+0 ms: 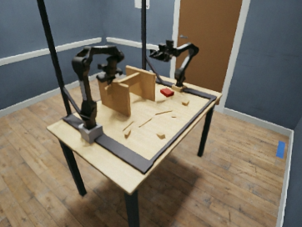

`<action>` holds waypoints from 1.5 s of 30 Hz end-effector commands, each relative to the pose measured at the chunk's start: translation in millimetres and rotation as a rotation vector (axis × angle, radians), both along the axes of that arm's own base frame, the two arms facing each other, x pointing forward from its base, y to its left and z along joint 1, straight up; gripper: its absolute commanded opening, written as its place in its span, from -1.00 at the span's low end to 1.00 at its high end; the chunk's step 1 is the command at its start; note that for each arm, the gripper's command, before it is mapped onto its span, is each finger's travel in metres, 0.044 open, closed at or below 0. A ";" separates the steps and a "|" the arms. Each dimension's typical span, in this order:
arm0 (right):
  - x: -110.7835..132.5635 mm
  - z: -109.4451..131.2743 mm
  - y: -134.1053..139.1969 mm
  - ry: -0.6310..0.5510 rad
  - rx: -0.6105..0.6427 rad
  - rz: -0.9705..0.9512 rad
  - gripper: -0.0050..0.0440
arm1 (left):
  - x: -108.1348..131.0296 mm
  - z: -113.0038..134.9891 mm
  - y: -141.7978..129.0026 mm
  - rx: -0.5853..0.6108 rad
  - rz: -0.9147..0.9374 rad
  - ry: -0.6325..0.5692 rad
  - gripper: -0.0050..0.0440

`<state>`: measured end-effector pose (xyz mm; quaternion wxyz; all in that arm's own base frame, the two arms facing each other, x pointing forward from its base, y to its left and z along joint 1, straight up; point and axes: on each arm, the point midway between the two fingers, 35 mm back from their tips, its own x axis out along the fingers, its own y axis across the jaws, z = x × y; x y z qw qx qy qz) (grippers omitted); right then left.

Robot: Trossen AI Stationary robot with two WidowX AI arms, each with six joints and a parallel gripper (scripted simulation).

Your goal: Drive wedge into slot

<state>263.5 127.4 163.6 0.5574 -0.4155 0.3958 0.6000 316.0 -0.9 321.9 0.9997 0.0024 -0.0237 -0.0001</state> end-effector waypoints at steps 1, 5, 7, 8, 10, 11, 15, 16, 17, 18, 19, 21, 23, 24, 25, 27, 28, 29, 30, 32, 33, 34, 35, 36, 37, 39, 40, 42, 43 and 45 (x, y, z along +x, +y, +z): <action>-8.2 -26.2 -6.8 0.087 -0.056 -0.001 -1.00 | -1.9 5.8 0.3 0.002 0.000 -0.017 -0.08; -9.2 -29.5 -7.5 0.097 -0.062 -0.001 -1.00 | -1.9 5.8 0.3 0.002 0.000 -0.017 -0.08; -9.9 -31.6 -8.1 0.103 -0.066 -0.001 -1.00 | -1.9 5.8 0.3 0.002 0.000 -0.017 -0.08; -10.3 -32.7 -8.3 0.107 -0.068 -0.001 -1.00 | -1.9 5.8 0.3 0.002 0.000 -0.017 -0.08; -11.1 -35.1 -8.9 0.114 -0.073 -0.001 -1.00 | -1.9 5.8 0.3 0.002 0.000 -0.017 -0.08; -11.4 -36.0 -9.1 0.117 -0.075 0.000 -1.00 | -1.9 5.8 0.3 0.002 0.000 -0.017 -0.08; -13.1 -40.3 -10.2 0.131 -0.083 0.000 -1.00 | -1.9 5.8 0.3 0.002 0.000 -0.017 -0.08; -13.0 -40.2 -10.1 0.131 -0.083 0.000 -1.00 | -1.9 5.8 0.3 0.002 0.000 -0.017 -0.08; -13.0 -40.2 -10.2 0.131 -0.083 0.000 -1.00 | -1.9 5.8 0.3 0.002 0.000 -0.017 -0.08; -13.0 -40.2 -10.2 0.131 -0.083 0.000 -1.00 | -1.9 5.8 0.3 0.002 0.000 -0.017 -0.08; -13.0 -40.2 -10.2 0.131 -0.083 0.000 -1.00 | -1.9 5.8 0.3 0.002 0.000 -0.017 -0.08; -13.0 -40.3 -10.1 0.130 -0.083 0.000 -1.00 | -1.9 5.8 0.3 0.002 0.000 -0.017 -0.08; -13.0 -40.3 -10.1 0.129 -0.083 0.000 -1.00 | -1.9 5.8 0.3 0.002 0.000 -0.017 -0.08; -12.9 -40.3 -10.1 0.129 -0.083 0.000 -1.00 | -1.9 5.8 0.3 0.002 0.000 -0.017 -0.08; -12.9 -40.3 -10.0 0.129 -0.083 0.000 -1.00 | -1.9 5.8 0.3 0.002 0.000 -0.017 -0.08; -12.9 -40.4 -10.0 0.129 -0.083 0.000 -1.00 | -1.9 5.8 0.3 0.002 0.000 -0.017 -0.08; -12.9 -40.4 -10.0 0.128 -0.083 0.000 -1.00 | -1.9 5.8 0.3 0.002 0.000 -0.017 -0.08; -12.9 -40.4 -10.0 0.128 -0.083 0.000 -1.00 | -1.9 5.8 0.3 0.002 0.000 -0.017 -0.08; -12.9 -40.4 -10.0 0.128 -0.082 0.000 -1.00 | -1.9 5.8 0.3 0.002 0.000 -0.017 -0.08; -12.8 -40.4 -9.9 0.128 -0.082 0.001 -1.00 | -1.9 5.8 0.3 0.002 0.000 -0.017 -0.08; -12.8 -40.5 -9.9 0.128 -0.082 0.001 -1.00 | -1.9 5.8 0.3 0.002 0.000 -0.017 -0.08; -12.9 -40.4 -9.9 0.128 -0.082 0.001 -1.00 | -1.9 5.8 0.3 0.002 0.000 -0.017 -0.08; -12.9 -40.4 -9.9 0.128 -0.082 0.001 -1.00 | -1.9 5.8 0.3 0.002 0.000 -0.017 -0.08; -12.9 -40.4 -9.9 0.128 -0.082 0.001 -1.00 | -1.9 5.8 0.3 0.002 0.000 -0.017 -0.08; -12.8 -40.5 -9.9 0.127 -0.082 0.001 -1.00 | -1.9 5.8 0.3 0.002 0.000 -0.017 -0.08; -12.8 -40.5 -9.9 0.127 -0.082 0.001 -1.00 | -1.9 5.8 0.3 0.002 0.000 -0.017 -0.08; -12.9 -41.1 -9.9 0.127 -0.082 0.001 -1.00 | -1.9 5.8 0.3 0.002 0.000 -0.017 -0.08; -12.8 -40.6 -9.8 0.127 -0.082 0.001 -1.00 | -1.9 5.8 0.3 0.002 0.000 -0.017 -0.08; -12.8 -40.7 -9.8 0.127 -0.082 0.001 -1.00 | -1.9 5.8 0.3 0.002 0.000 -0.017 -0.08; -12.7 -40.7 -9.8 0.126 -0.082 0.001 -1.00 | -1.9 5.8 0.3 0.002 0.000 -0.017 -0.08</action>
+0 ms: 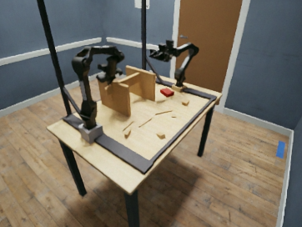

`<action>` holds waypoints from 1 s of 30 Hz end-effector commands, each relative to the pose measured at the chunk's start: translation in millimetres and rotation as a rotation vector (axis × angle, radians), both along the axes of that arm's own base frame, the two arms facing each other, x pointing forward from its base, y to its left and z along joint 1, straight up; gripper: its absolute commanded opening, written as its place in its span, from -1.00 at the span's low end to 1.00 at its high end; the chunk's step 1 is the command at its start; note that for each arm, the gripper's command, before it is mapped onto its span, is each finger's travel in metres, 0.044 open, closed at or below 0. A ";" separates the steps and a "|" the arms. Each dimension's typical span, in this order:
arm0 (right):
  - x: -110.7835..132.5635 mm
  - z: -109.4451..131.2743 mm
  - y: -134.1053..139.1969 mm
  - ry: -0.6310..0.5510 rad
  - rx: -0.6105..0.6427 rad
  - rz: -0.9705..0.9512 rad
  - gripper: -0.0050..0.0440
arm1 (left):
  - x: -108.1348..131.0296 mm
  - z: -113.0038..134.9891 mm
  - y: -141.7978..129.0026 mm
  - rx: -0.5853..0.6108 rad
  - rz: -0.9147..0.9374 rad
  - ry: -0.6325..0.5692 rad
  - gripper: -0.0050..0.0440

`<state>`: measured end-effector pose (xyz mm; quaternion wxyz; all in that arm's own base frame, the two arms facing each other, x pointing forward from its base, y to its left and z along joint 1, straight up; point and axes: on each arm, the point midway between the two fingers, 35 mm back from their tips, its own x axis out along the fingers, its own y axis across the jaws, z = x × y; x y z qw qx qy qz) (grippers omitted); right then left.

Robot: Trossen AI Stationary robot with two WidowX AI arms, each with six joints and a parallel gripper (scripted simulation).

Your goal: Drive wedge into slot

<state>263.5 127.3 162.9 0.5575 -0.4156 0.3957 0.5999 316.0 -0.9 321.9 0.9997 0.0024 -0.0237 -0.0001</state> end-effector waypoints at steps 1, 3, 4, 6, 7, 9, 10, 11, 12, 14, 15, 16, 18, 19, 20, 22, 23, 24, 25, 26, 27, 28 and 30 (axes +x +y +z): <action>-12.7 -40.0 -9.7 0.127 -0.082 0.001 -1.00 | -1.9 5.8 0.3 0.002 0.000 -0.017 -0.08; -12.7 -40.0 -9.7 0.126 -0.082 0.001 -1.00 | -1.9 5.8 0.3 0.002 0.000 -0.017 -0.08; -12.7 -40.0 -9.6 0.126 -0.082 0.001 -1.00 | -1.9 5.8 0.3 0.002 0.000 -0.017 -0.08; -12.7 -40.0 -9.7 0.126 -0.082 0.001 -1.00 | -1.9 5.8 0.3 0.002 0.000 -0.017 -0.08; -12.7 -40.0 -9.7 0.126 -0.082 0.001 -1.00 | -1.9 5.8 0.3 0.002 0.000 -0.017 -0.08; -12.6 -40.0 -9.6 0.126 -0.082 0.001 -1.00 | -1.9 5.8 0.3 0.002 0.000 -0.017 -0.08; -12.6 -40.1 -9.6 0.126 -0.082 0.001 -1.00 | -1.9 5.8 0.3 0.002 0.000 -0.017 -0.08; -12.6 -40.1 -9.6 0.126 -0.082 0.001 -1.00 | -1.9 5.8 0.3 0.002 0.000 -0.017 -0.08; -12.6 -40.1 -9.6 0.126 -0.082 0.001 -1.00 | -1.9 5.8 0.3 0.002 0.000 -0.017 -0.08; -12.6 -40.1 -9.5 0.126 -0.082 0.001 -1.00 | -1.9 5.8 0.3 0.002 0.000 -0.017 -0.08; -12.6 -40.1 -9.5 0.126 -0.081 0.001 -1.00 | -1.9 5.8 0.3 0.002 0.000 -0.017 -0.08; -12.5 -40.1 -9.5 0.125 -0.081 0.001 -1.00 | -1.9 5.8 0.3 0.002 0.000 -0.017 -0.08; -12.5 -40.1 -9.5 0.125 -0.081 0.002 -1.00 | -1.9 5.8 0.3 0.002 0.000 -0.017 -0.08; -12.5 -40.1 -9.4 0.125 -0.081 0.002 -1.00 | -1.9 5.8 0.3 0.002 0.000 -0.017 -0.08; -12.5 -40.1 -9.4 0.125 -0.081 0.002 -1.00 | -1.9 5.8 0.3 0.002 0.000 -0.017 -0.08; -12.5 -40.2 -9.4 0.125 -0.081 0.002 -1.00 | -1.9 5.8 0.3 0.002 0.000 -0.017 -0.08; -12.5 -40.1 -9.4 0.125 -0.081 0.002 -1.00 | -1.9 5.8 0.3 0.002 0.000 -0.017 -0.08; -12.5 -40.1 -9.4 0.125 -0.081 0.002 -1.00 | -1.9 5.8 0.3 0.002 0.000 -0.017 -0.08; -12.5 -40.1 -9.4 0.125 -0.081 0.002 -1.00 | -1.9 5.8 0.3 0.002 0.000 -0.017 -0.08; -12.4 -40.2 -9.4 0.125 -0.081 0.002 -1.00 | -1.9 5.8 0.3 0.002 0.000 -0.017 -0.08; -12.4 -40.2 -9.3 0.125 -0.081 0.002 -1.00 | -1.9 5.8 0.3 0.002 0.000 -0.017 -0.08; -12.4 -40.2 -9.3 0.125 -0.081 0.002 -1.00 | -1.9 5.8 0.3 0.002 0.000 -0.017 -0.08; 0.9 5.1 -0.3 -0.018 0.005 -0.007 -1.00 | -1.9 5.8 0.3 0.002 0.000 -0.017 -0.08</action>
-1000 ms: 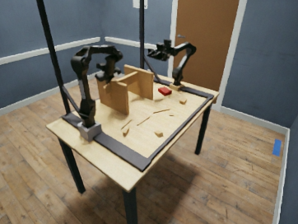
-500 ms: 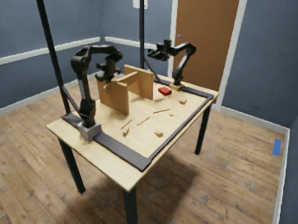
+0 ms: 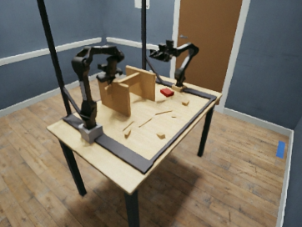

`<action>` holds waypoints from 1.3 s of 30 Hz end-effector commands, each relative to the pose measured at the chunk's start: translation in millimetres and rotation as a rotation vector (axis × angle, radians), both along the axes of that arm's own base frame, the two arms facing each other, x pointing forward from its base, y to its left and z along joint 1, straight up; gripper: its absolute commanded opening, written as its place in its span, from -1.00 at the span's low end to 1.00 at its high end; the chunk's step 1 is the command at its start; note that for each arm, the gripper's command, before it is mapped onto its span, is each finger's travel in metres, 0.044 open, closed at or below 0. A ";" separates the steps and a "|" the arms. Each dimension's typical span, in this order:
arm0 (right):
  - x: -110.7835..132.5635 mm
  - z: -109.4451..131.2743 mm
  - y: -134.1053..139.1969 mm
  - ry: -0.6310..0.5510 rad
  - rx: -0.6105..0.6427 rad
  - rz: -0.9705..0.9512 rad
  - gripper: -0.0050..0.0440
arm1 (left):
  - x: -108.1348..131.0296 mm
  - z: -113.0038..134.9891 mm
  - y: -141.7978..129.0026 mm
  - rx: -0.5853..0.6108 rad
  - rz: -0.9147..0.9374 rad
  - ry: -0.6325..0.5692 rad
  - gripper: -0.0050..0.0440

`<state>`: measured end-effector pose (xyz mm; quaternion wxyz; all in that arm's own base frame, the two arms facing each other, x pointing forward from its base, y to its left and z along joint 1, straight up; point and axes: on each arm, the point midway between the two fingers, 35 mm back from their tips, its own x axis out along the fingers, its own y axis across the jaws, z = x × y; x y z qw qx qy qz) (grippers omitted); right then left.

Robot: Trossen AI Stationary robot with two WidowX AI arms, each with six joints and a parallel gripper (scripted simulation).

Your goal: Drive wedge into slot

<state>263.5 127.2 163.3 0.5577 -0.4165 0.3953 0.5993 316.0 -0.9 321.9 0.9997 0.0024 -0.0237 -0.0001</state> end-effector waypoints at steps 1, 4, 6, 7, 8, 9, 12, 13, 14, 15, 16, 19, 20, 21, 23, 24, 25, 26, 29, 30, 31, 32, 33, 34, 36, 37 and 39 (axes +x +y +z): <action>-0.1 3.6 0.0 -0.010 0.009 -0.007 -1.00 | -1.9 5.8 0.3 0.002 0.000 -0.017 -0.08; -1.4 -1.7 -0.5 0.011 0.002 -0.007 -1.00 | -1.9 5.8 0.3 0.002 0.000 -0.017 -0.08; -1.4 -1.9 -0.7 0.010 -0.001 -0.007 -1.00 | -1.9 5.8 0.3 0.002 0.000 -0.017 -0.08; -1.4 -1.9 -0.8 0.009 -0.002 -0.007 -1.00 | -1.9 5.8 0.3 0.002 0.000 -0.017 -0.08; -1.4 -1.9 -0.8 0.009 -0.002 -0.007 -1.00 | -1.9 5.8 0.3 0.002 0.000 -0.017 -0.08; -1.4 -3.2 -1.3 0.010 -0.007 -0.002 -1.00 | -1.9 5.8 0.3 0.002 0.000 -0.017 -0.08; -1.8 -4.3 -1.5 0.014 -0.009 -0.002 -1.00 | -1.9 5.8 0.3 0.002 0.000 -0.017 -0.08; -2.1 -5.4 -1.8 0.018 -0.012 -0.002 -1.00 | -1.9 5.8 0.3 0.002 0.000 -0.017 -0.08; -2.5 -6.5 -2.1 0.022 -0.014 -0.002 -1.00 | -1.9 5.8 0.3 0.002 0.000 -0.017 -0.08; -2.8 -7.6 -2.3 0.026 -0.016 -0.002 -1.00 | -1.9 5.8 0.3 0.002 0.000 -0.017 -0.08; -3.2 -8.8 -2.6 0.029 -0.018 -0.002 -1.00 | -1.9 5.8 0.3 0.002 0.000 -0.017 -0.08; -4.1 -12.1 -3.3 0.040 -0.025 -0.002 -1.00 | -1.9 5.8 0.3 0.002 0.000 -0.017 -0.08; -4.4 -13.2 -3.6 0.044 -0.027 -0.002 -1.00 | -1.9 5.8 0.3 0.002 0.000 -0.017 -0.08; -4.7 -14.3 -3.8 0.047 -0.029 -0.002 -1.00 | -1.9 5.8 0.3 0.002 0.000 -0.017 -0.08; -5.3 -16.4 -4.3 0.054 -0.034 -0.002 -1.00 | -1.9 5.8 0.3 0.002 0.000 -0.017 -0.08; -5.6 -17.5 -4.6 0.058 -0.036 -0.002 -1.00 | -1.9 5.8 0.3 0.002 0.000 -0.017 -0.08; -6.0 -18.6 -4.8 0.061 -0.038 -0.002 -1.00 | -1.9 5.8 0.3 0.002 0.000 -0.017 -0.08; -6.3 -19.7 -5.1 0.065 -0.040 -0.002 -1.00 | -1.9 5.8 0.3 0.002 0.000 -0.017 -0.08; -6.6 -20.7 -5.3 0.069 -0.042 -0.002 -1.00 | -1.9 5.8 0.3 0.002 0.000 -0.017 -0.08; -7.0 -21.9 -5.6 0.072 -0.044 -0.002 -1.00 | -1.9 5.8 0.3 0.002 0.000 -0.017 -0.08; -7.3 -22.9 -5.9 0.075 -0.047 -0.002 -1.00 | -1.9 5.8 0.3 0.002 0.000 -0.017 -0.08; -7.7 -23.9 -6.1 0.079 -0.049 -0.002 -1.00 | -1.9 5.8 0.3 0.002 0.000 -0.017 -0.08; -8.0 -25.0 -6.4 0.082 -0.051 -0.002 -1.00 | -1.9 5.8 0.3 0.002 0.000 -0.017 -0.08; -8.4 -26.1 -6.6 0.086 -0.053 -0.002 -1.00 | -1.9 5.8 0.3 0.002 0.000 -0.017 -0.08; -9.1 -28.2 -7.1 0.093 -0.057 -0.002 -1.00 | -1.9 5.8 0.3 0.002 0.000 -0.017 -0.08; -9.5 -29.2 -7.4 0.096 -0.059 -0.002 -1.00 | -1.9 5.8 0.3 0.002 0.000 -0.017 -0.08; -10.2 -31.3 -7.9 0.103 -0.064 -0.001 -1.00 | -1.9 5.8 0.3 0.002 0.000 -0.017 -0.08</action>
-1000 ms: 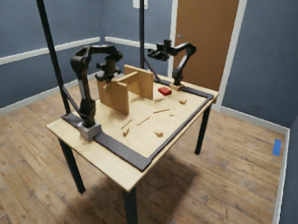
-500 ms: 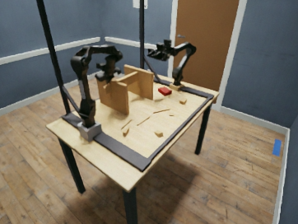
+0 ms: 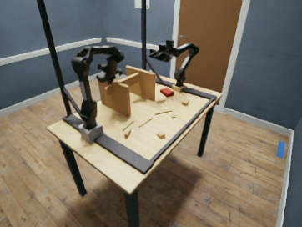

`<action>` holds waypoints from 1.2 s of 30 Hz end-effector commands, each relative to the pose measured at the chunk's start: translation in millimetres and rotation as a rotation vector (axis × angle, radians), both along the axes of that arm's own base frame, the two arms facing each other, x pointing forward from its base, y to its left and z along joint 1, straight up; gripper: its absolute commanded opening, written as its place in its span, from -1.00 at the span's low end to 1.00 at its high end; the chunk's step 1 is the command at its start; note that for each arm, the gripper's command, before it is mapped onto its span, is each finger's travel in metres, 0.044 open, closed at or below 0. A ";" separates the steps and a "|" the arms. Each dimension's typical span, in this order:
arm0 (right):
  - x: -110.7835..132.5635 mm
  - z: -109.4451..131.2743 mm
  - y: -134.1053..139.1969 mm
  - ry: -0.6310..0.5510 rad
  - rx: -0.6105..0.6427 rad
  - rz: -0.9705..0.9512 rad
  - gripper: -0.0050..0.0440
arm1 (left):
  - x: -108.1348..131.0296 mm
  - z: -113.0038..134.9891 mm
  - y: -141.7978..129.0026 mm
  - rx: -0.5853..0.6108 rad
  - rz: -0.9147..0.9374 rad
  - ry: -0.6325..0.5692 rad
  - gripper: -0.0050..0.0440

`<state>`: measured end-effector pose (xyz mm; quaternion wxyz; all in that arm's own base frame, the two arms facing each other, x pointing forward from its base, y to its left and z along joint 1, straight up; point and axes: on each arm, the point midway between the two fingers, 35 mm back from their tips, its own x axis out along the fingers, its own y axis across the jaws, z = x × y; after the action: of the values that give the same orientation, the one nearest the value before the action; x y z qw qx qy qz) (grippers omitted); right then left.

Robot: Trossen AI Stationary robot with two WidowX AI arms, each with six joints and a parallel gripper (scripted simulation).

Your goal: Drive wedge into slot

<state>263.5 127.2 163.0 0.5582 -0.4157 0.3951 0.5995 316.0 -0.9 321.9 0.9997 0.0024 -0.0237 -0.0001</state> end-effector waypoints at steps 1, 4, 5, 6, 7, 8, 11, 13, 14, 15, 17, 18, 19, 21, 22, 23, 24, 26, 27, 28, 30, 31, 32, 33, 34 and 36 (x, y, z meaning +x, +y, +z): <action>-10.6 -32.1 -8.1 0.106 -0.068 0.000 -1.00 | -1.9 5.8 0.3 0.002 0.000 -0.017 -0.08; -11.7 -35.1 -8.9 0.117 -0.074 0.000 -1.00 | -1.9 5.8 0.3 0.002 0.000 -0.017 -0.08; -12.1 -36.2 -9.2 0.121 -0.076 0.000 -1.00 | -1.9 5.8 0.3 0.002 0.000 -0.017 -0.08; -12.1 -36.2 -9.2 0.121 -0.076 0.000 -1.00 | -1.9 5.8 0.3 0.002 0.000 -0.017 -0.08; -12.1 -36.2 -9.2 0.121 -0.076 0.000 -1.00 | -1.9 5.8 0.3 0.002 0.000 -0.017 -0.08; -12.6 -37.3 -9.5 0.124 -0.078 0.000 -1.00 | -1.9 5.8 0.3 0.002 0.000 -0.017 -0.08; -13.8 -40.4 -10.3 0.134 -0.085 0.001 -1.00 | -1.9 5.8 0.3 0.002 0.000 -0.017 -0.08; -14.7 -42.4 -10.8 0.141 -0.089 0.001 -1.00 | -1.9 5.8 0.3 0.002 0.000 -0.017 -0.08; -15.1 -43.4 -11.1 0.144 -0.091 0.001 -1.00 | -1.9 5.8 0.3 0.002 0.000 -0.017 -0.08; -15.6 -44.4 -11.4 0.148 -0.093 0.001 -1.00 | -1.9 5.8 0.3 0.002 0.000 -0.017 -0.08; -16.4 -46.4 -11.9 0.154 -0.097 0.002 -1.00 | -1.9 5.8 0.3 0.002 0.000 -0.017 -0.08; -17.0 -47.8 -12.2 0.158 -0.099 0.002 -1.00 | -1.9 5.8 0.3 0.002 0.000 -0.017 -0.08; -17.4 -48.6 -12.5 0.161 -0.102 0.002 -1.00 | -1.9 5.8 0.3 0.002 0.000 -0.017 -0.08; -18.3 -50.6 -13.0 0.168 -0.106 0.002 -1.00 | -1.9 5.8 0.3 0.002 0.000 -0.017 -0.08; -18.8 -51.5 -13.3 0.172 -0.108 0.002 -1.00 | -1.9 5.8 0.3 0.002 0.000 -0.017 -0.08; -18.8 -51.5 -13.3 0.172 -0.108 0.002 -1.00 | -1.9 5.8 0.3 0.002 0.000 -0.017 -0.08; -18.8 -51.5 -13.3 0.172 -0.108 0.002 -1.00 | -1.9 5.8 0.3 0.002 0.000 -0.017 -0.08; -19.7 -53.5 -13.9 0.178 -0.112 0.003 -1.00 | -1.9 5.8 0.3 0.002 0.000 -0.017 -0.08; -20.2 -54.5 -14.1 0.182 -0.114 0.003 -1.00 | -1.9 5.8 0.3 0.002 0.000 -0.017 -0.08; -20.7 -55.7 -14.4 0.185 -0.116 0.003 -1.00 | -1.9 5.8 0.3 0.002 0.000 -0.017 -0.08; -21.7 -57.7 -15.0 0.192 -0.120 0.004 -1.00 | -1.9 5.8 0.3 0.002 0.000 -0.017 -0.08; -22.2 -58.7 -15.2 0.195 -0.122 0.004 -1.00 | -1.9 5.8 0.3 0.002 0.000 -0.017 -0.08; -22.2 -58.8 -15.2 0.195 -0.122 0.004 -1.00 | -1.9 5.8 0.3 0.002 0.000 -0.017 -0.08; -22.2 -58.8 -15.2 0.195 -0.121 0.004 -1.00 | -1.9 5.8 0.3 0.002 0.000 -0.017 -0.08; -22.2 -58.8 -15.2 0.194 -0.121 0.004 -1.00 | -1.9 5.8 0.3 0.002 0.000 -0.017 -0.08; -22.2 -58.9 -15.1 0.194 -0.121 0.004 -1.00 | -1.9 5.8 0.3 0.002 0.000 -0.017 -0.08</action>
<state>263.4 127.0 162.2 0.5577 -0.4158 0.3959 0.5994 316.0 -0.9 321.9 0.9997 0.0024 -0.0237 -0.0001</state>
